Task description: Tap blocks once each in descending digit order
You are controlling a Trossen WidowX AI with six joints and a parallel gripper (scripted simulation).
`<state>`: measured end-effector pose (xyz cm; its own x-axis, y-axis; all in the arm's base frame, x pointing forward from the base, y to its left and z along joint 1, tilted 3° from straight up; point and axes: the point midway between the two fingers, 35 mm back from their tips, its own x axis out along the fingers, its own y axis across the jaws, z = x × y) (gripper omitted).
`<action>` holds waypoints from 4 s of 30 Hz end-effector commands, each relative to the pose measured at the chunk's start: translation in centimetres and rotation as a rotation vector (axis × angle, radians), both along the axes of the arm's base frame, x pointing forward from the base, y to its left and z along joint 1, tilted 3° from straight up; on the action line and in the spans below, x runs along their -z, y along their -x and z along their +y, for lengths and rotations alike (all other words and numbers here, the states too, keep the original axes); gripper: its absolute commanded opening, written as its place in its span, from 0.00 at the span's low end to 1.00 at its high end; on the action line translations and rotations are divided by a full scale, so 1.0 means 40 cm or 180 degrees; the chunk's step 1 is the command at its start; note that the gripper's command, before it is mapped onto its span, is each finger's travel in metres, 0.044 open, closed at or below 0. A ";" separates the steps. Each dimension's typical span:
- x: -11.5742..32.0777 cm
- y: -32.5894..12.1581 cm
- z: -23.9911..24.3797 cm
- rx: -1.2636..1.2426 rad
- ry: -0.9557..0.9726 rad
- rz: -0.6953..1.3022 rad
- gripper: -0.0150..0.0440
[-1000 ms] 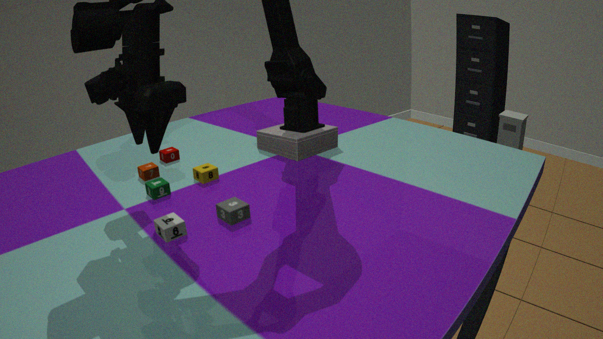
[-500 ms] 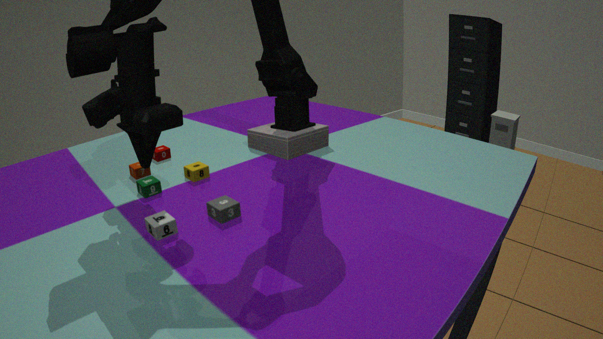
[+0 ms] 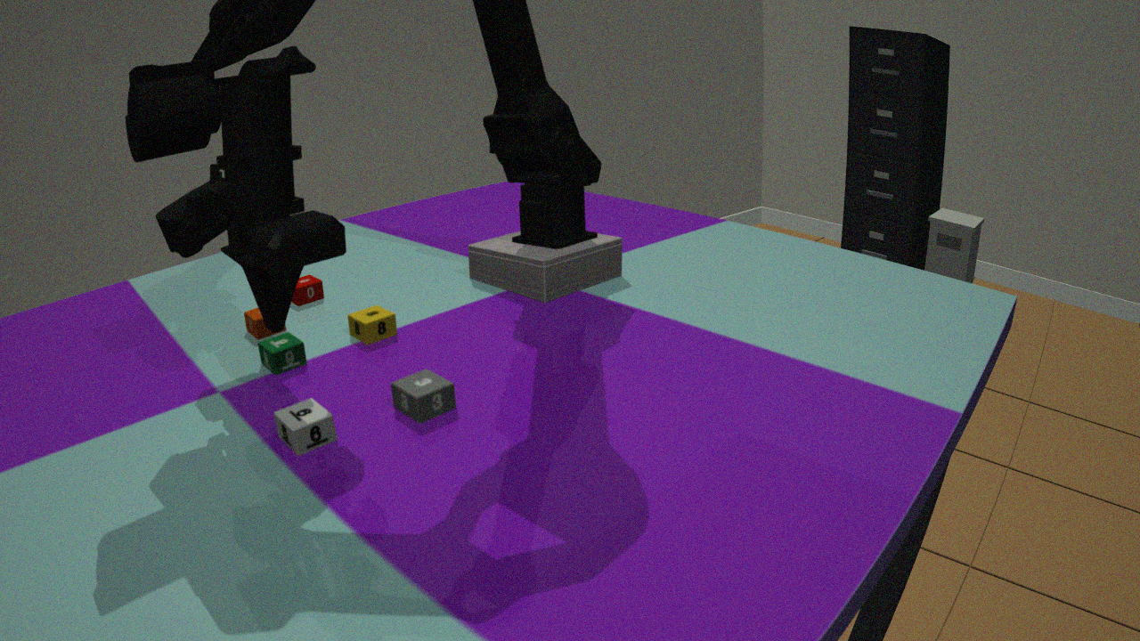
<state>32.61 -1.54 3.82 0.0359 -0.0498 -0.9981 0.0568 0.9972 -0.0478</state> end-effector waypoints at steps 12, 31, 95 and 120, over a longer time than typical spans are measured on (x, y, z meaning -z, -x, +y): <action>0.051 0.007 -0.001 -0.0010 -0.0005 0.0035 0.29; -0.220 0.012 0.012 -0.0010 -0.0007 0.0034 0.29; 0.032 0.238 0.027 -0.0004 -0.0007 0.0045 0.29; -0.232 0.186 -0.033 0.0040 0.0016 0.0023 0.29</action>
<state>23.18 -0.62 12.28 0.0103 -0.0482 -0.9988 0.0499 0.9976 -0.0476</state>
